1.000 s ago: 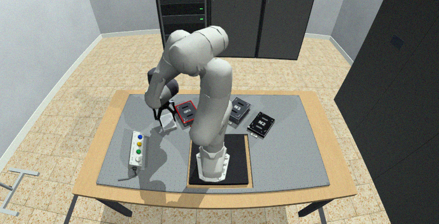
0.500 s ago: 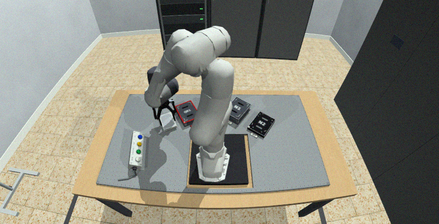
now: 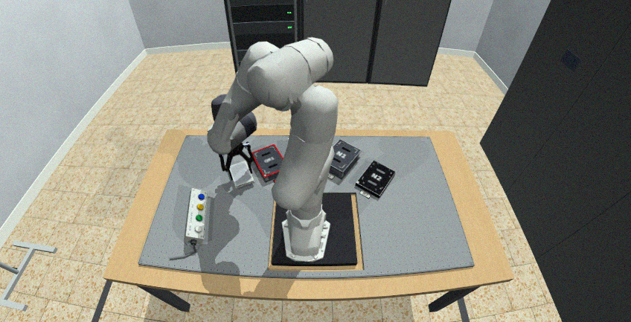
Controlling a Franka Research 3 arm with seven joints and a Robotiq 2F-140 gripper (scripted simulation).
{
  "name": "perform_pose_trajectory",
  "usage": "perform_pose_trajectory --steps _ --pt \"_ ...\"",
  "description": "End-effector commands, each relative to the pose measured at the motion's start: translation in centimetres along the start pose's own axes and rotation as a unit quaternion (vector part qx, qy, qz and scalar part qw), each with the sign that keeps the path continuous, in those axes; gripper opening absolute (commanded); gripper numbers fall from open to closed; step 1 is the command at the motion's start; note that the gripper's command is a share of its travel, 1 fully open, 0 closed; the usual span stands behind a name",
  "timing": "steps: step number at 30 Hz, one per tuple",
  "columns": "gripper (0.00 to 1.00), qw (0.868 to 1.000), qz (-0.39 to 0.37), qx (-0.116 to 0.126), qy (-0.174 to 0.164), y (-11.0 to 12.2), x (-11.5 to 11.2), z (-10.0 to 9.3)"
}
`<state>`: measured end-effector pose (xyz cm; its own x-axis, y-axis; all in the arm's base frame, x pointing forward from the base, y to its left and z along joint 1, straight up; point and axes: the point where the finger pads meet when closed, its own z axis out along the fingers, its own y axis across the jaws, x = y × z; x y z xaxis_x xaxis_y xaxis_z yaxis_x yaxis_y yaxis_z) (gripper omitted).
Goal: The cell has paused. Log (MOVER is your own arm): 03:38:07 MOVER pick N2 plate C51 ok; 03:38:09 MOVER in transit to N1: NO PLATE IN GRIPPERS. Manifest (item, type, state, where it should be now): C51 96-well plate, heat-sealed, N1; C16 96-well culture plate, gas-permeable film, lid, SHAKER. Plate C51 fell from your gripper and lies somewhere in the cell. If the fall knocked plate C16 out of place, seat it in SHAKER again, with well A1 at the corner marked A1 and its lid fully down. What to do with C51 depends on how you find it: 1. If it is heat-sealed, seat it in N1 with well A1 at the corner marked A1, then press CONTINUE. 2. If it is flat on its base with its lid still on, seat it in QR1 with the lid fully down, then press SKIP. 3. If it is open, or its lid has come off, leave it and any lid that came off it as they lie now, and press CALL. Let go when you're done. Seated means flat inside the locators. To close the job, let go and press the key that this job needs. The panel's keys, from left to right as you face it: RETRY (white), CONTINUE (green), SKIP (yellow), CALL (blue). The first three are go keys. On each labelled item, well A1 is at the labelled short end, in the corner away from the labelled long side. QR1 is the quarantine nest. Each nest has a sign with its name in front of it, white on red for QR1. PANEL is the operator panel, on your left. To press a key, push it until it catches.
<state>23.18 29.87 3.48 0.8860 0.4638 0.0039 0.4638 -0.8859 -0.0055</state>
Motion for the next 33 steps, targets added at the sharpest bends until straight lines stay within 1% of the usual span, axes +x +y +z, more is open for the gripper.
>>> perform_pose_trajectory --steps 1,18,25,33 --pt "0.1 1.0 0.001 -0.002 -0.001 0.1 -0.1 -0.1" --pt "0.1 1.0 0.001 -0.002 -0.001 0.1 -0.1 -0.3" --pt "0.1 1.0 0.001 -0.002 -0.001 0.1 -0.1 -0.6" --pt "0.1 1.0 0.001 -0.002 -0.001 0.1 -0.1 -1.5"
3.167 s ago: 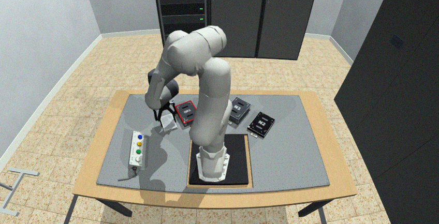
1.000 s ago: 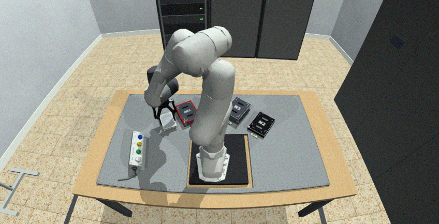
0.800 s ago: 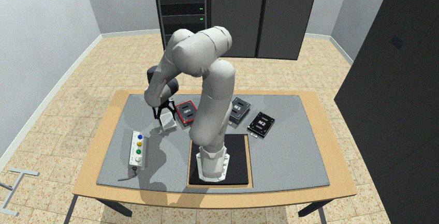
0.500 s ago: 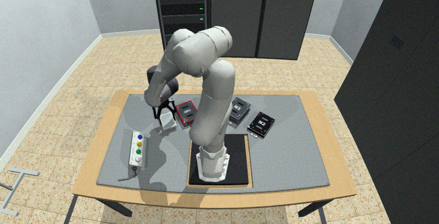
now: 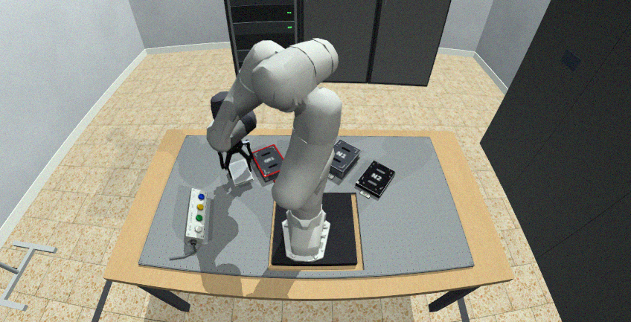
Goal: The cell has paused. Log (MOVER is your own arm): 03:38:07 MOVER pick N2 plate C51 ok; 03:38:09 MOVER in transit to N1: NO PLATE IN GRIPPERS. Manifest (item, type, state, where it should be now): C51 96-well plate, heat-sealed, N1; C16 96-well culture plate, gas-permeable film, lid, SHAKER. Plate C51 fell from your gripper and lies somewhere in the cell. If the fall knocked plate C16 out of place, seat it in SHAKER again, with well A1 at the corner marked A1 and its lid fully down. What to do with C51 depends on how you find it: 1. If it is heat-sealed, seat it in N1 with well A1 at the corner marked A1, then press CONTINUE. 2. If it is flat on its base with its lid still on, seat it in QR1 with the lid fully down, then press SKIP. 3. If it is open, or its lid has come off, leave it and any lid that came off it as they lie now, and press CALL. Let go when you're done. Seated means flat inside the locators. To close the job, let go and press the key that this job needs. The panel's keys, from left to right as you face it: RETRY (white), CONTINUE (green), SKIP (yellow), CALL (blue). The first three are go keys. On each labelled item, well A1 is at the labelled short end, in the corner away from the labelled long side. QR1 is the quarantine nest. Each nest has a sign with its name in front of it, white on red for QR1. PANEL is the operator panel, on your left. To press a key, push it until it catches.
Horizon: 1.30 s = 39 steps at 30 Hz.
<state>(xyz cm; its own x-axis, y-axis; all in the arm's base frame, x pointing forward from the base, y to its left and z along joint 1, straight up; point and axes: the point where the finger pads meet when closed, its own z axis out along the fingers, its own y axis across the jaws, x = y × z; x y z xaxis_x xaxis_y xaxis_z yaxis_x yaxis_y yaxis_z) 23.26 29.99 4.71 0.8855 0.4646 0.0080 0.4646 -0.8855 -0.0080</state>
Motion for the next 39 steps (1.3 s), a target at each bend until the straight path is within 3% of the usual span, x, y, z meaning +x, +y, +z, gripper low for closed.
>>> perform_pose_trajectory --steps 1,39 --pt "0.1 1.0 0.002 -0.003 -0.003 0.2 -0.2 -0.5" --pt "0.1 1.0 0.002 -0.003 -0.003 0.1 -0.1 -8.4"
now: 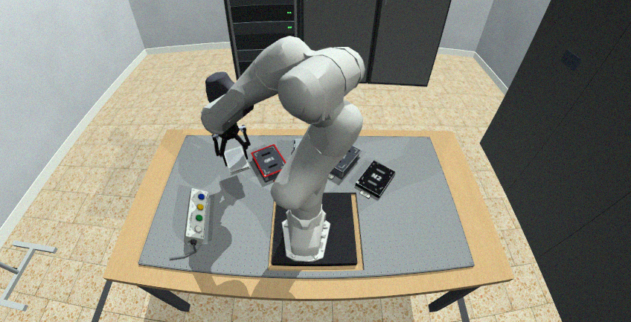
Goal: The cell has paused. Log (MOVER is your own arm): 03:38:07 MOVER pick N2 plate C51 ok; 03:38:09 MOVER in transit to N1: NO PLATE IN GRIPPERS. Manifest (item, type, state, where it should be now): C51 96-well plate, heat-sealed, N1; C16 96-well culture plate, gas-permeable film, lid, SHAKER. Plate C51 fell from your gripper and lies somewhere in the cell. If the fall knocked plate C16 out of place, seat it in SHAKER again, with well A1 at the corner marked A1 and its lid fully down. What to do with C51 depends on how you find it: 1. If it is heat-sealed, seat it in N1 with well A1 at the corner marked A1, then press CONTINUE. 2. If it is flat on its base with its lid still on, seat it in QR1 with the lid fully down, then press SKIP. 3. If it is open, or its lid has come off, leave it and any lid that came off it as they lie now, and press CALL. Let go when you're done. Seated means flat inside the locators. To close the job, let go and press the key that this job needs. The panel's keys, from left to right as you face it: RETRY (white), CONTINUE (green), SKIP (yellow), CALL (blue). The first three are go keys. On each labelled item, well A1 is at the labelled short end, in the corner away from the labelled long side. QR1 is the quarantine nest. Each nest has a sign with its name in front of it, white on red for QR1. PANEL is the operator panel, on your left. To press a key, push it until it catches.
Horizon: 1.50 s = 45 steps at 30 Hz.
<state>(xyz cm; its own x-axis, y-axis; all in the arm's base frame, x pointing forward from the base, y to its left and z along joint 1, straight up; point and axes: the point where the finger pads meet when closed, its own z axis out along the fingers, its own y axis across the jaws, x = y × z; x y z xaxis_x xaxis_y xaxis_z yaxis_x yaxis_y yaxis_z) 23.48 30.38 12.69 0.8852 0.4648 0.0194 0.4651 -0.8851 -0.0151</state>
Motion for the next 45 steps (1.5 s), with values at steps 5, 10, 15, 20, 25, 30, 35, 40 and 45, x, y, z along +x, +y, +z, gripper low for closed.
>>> perform_pose_trajectory --steps 5,10,15,20,25,30,35,40,45 --pt "0.1 1.0 0.002 -0.007 -0.009 0.4 -0.6 -0.9" --pt "0.1 1.0 0.002 -0.007 -0.009 0.4 -0.6 -1.6" --pt "0.1 1.0 0.002 -0.007 -0.009 0.4 -0.5 -2.0" --pt "0.1 1.0 0.002 -0.007 -0.009 0.4 -0.5 -2.1" --pt "0.1 1.0 0.002 -0.007 -0.009 0.4 -0.5 -2.1" --pt "0.1 1.0 0.002 -0.007 -0.009 0.4 -0.5 -2.1" --pt "0.1 1.0 0.002 -0.007 -0.009 0.4 -0.5 -2.1" --pt "0.1 1.0 0.002 -0.007 -0.009 0.4 -0.5 -2.1" --pt "0.1 1.0 0.002 -0.007 -0.009 0.4 -0.5 -2.1"
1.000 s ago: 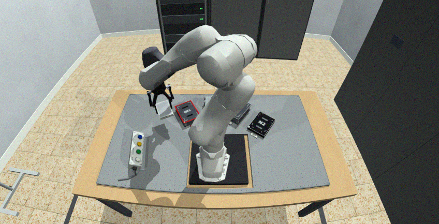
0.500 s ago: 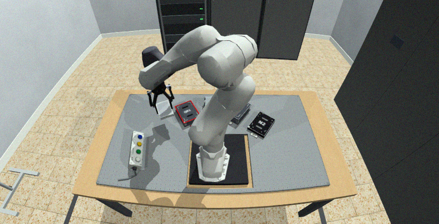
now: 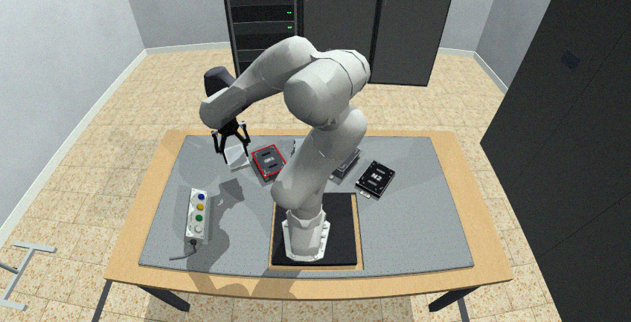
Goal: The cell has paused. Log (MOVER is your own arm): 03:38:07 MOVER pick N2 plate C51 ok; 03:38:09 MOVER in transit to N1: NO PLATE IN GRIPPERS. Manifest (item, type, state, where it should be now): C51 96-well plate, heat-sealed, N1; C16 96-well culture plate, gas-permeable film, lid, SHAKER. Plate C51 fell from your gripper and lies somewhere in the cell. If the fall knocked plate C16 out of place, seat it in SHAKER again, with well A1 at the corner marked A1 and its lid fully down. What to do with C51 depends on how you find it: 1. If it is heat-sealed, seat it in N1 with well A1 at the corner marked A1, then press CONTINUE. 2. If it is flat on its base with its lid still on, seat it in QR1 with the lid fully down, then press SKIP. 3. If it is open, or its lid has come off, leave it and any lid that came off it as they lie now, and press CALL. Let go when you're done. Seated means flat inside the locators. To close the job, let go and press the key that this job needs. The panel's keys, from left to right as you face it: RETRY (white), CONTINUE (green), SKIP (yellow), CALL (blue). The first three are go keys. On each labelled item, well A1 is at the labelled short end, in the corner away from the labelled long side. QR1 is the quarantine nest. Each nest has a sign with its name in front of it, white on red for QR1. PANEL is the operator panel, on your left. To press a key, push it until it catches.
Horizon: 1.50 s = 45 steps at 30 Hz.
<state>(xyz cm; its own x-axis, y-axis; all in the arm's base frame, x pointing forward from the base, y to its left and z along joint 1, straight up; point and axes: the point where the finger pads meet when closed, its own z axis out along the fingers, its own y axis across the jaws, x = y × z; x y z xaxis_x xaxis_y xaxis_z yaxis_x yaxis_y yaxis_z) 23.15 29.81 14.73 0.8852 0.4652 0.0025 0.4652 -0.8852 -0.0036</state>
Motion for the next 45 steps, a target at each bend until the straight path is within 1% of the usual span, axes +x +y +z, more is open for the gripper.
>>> perform_pose_trajectory --steps 1,18,22,25,27,30,34,38,42,44,45 --pt "0.1 1.0 0.002 -0.001 0.0 0.1 0.0 -0.1" --pt "0.1 1.0 0.004 -0.001 0.0 0.2 0.0 -0.1" --pt "0.1 1.0 0.015 -0.001 0.0 1.2 0.4 -0.1" --pt "0.1 0.999 0.033 -0.001 0.0 2.6 1.0 -0.2" --pt "0.1 0.999 0.033 -0.001 0.0 2.6 1.0 -0.2" --pt "0.1 0.998 0.059 -0.001 0.001 4.9 1.7 -0.3" --pt "0.1 0.994 0.108 -0.001 0.002 9.3 2.7 -0.4" --pt "0.1 0.985 0.17 -0.002 0.003 14.8 3.1 -0.5" --pt "0.1 0.971 0.239 -0.002 0.004 21.2 2.6 -0.6" --pt "0.1 0.971 0.239 -0.002 0.004 21.2 2.6 -0.6" --pt "0.1 0.967 0.257 -0.002 0.004 22.8 2.3 -0.6"
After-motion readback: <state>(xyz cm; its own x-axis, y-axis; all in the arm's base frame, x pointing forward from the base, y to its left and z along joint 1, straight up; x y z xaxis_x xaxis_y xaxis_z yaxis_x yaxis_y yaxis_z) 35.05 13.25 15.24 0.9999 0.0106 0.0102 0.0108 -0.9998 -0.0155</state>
